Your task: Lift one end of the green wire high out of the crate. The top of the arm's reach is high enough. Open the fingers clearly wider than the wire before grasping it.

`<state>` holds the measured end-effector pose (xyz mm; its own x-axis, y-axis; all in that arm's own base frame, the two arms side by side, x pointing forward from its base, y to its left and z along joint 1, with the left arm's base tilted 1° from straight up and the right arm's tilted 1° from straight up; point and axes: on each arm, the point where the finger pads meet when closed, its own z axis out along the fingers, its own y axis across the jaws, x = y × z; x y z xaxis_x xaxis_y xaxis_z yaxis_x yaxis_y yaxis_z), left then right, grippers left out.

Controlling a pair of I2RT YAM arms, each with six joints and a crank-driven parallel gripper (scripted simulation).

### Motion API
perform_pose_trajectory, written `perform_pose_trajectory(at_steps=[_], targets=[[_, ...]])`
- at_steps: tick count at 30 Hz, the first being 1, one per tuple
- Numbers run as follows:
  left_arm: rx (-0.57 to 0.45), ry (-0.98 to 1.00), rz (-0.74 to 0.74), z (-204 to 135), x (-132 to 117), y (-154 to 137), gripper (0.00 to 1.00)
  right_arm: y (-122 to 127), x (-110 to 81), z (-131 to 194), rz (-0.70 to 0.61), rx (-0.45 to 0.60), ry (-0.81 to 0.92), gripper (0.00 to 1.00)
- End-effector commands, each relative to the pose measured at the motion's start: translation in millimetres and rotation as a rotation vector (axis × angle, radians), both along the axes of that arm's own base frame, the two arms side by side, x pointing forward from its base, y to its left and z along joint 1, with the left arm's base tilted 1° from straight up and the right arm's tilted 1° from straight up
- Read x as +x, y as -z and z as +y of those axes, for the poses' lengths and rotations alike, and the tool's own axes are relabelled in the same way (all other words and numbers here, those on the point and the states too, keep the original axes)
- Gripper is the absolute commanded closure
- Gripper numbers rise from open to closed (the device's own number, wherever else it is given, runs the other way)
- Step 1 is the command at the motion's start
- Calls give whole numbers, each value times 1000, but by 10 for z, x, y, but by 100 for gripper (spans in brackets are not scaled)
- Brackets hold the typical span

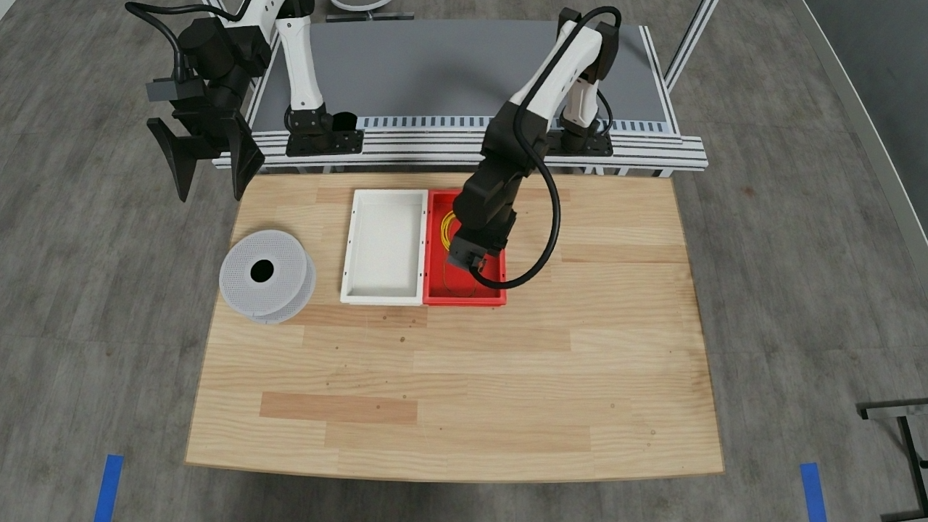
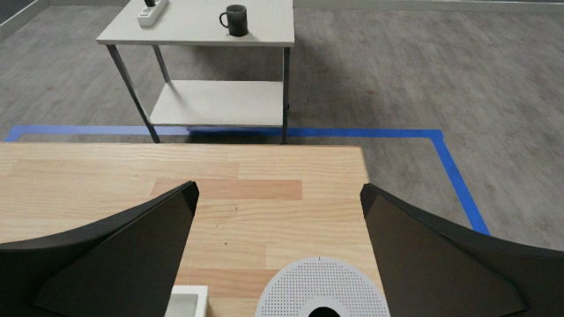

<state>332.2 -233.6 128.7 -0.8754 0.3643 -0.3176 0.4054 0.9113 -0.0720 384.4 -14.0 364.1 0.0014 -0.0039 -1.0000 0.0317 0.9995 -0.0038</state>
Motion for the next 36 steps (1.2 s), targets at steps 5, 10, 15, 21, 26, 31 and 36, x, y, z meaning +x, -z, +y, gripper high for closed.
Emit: perform_pose_trajectory(at_steps=[5, 10, 15, 21, 26, 31, 36], targets=[[36, -7, 74, 4, -119, 54, 70, 37, -21, 25, 1, 4, -2, 0], [36, -6, 74, 24, -106, 48, 70, 37, -21, 25, 1, 4, -2, 0], [36, -6, 74, 19, -100, 82, 70, 37, -21, 25, 1, 4, -2, 0], [36, -6, 74, 12, -94, 174, 70, 37, -21, 25, 1, 4, -2, 0], [36, -6, 74, 11, -101, 301, 70, 37, -21, 25, 1, 4, -2, 0], [36, -6, 74, -7, -92, 457, 70, 37, -21, 25, 1, 4, -2, 0], [36, -6, 74, -32, -79, 610, 70, 37, -21, 25, 1, 4, -2, 0]])
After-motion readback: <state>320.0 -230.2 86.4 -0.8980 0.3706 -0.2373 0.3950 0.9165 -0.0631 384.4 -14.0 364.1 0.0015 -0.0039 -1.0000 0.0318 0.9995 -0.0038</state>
